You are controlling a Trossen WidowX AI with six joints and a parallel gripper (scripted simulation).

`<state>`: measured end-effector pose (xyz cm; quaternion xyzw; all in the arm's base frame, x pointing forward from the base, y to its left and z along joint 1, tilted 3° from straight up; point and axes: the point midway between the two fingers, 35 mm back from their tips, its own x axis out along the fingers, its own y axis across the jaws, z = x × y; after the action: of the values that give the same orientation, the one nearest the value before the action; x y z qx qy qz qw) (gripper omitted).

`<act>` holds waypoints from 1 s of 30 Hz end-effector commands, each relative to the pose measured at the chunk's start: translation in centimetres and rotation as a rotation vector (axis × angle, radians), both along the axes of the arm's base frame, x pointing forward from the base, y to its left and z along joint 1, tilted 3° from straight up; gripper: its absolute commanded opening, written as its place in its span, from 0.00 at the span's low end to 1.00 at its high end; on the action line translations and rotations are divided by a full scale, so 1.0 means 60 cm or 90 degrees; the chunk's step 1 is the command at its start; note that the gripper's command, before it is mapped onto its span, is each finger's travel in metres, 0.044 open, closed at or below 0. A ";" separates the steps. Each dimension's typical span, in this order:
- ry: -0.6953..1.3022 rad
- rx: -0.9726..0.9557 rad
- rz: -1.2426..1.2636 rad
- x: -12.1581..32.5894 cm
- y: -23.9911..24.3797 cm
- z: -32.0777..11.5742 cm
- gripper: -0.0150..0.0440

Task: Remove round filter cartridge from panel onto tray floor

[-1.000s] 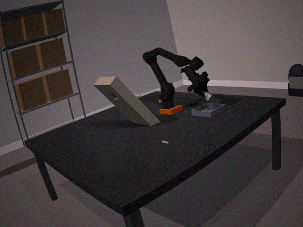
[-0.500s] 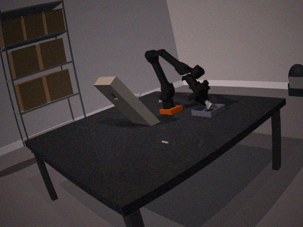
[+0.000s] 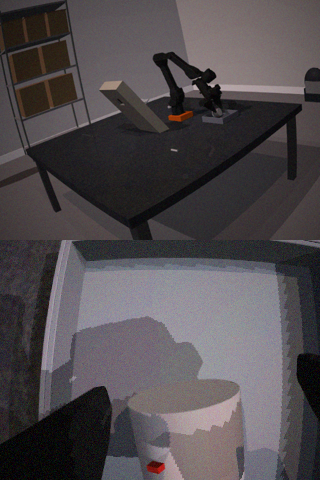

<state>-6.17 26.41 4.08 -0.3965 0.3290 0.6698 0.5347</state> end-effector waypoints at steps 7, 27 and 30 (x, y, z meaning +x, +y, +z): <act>0.000 0.001 0.000 -0.001 0.008 0.058 1.00; 0.002 0.006 -0.003 0.000 0.010 0.098 1.00; 0.002 0.006 -0.003 0.000 0.010 0.098 1.00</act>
<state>-6.19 27.01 10.01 -0.3920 0.3275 0.6711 0.5374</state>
